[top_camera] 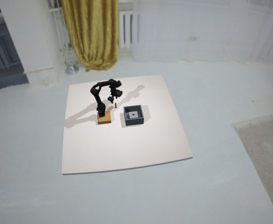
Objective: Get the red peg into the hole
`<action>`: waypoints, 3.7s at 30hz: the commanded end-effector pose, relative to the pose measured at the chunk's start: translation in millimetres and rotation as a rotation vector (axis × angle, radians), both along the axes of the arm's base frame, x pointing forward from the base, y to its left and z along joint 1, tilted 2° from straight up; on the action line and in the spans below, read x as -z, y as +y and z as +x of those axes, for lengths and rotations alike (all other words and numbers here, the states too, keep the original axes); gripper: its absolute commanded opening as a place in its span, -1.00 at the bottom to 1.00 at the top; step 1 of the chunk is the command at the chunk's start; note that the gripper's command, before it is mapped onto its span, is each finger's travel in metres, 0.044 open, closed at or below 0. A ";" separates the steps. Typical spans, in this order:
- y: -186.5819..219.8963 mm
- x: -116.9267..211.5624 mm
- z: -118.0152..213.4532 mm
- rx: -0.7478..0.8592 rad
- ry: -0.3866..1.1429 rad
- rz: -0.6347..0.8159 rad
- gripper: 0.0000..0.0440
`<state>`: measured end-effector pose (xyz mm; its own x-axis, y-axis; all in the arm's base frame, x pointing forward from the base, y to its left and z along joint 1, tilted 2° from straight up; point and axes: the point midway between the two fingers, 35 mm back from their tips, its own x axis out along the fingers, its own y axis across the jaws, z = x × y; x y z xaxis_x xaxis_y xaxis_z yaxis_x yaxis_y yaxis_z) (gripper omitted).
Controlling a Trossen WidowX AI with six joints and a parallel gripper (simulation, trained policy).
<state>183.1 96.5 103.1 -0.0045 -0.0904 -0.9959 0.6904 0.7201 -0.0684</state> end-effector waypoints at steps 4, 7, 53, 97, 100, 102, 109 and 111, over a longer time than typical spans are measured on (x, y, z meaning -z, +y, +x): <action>1.0 31.5 -2.9 -0.004 0.029 -0.060 1.00; 1.2 45.0 -1.9 -0.009 0.023 -0.074 1.00; -50.6 6.0 42.3 0.020 -0.081 -0.291 -1.00; -208.0 13.4 138.7 0.216 -0.197 -0.269 -1.00; -211.7 20.9 142.2 0.185 -0.192 -0.250 -1.00; -212.8 26.5 143.8 0.162 -0.186 -0.236 -1.00; -213.0 46.5 143.6 0.089 -0.145 -0.184 -0.62; -214.4 50.6 144.2 0.078 -0.136 -0.173 -0.40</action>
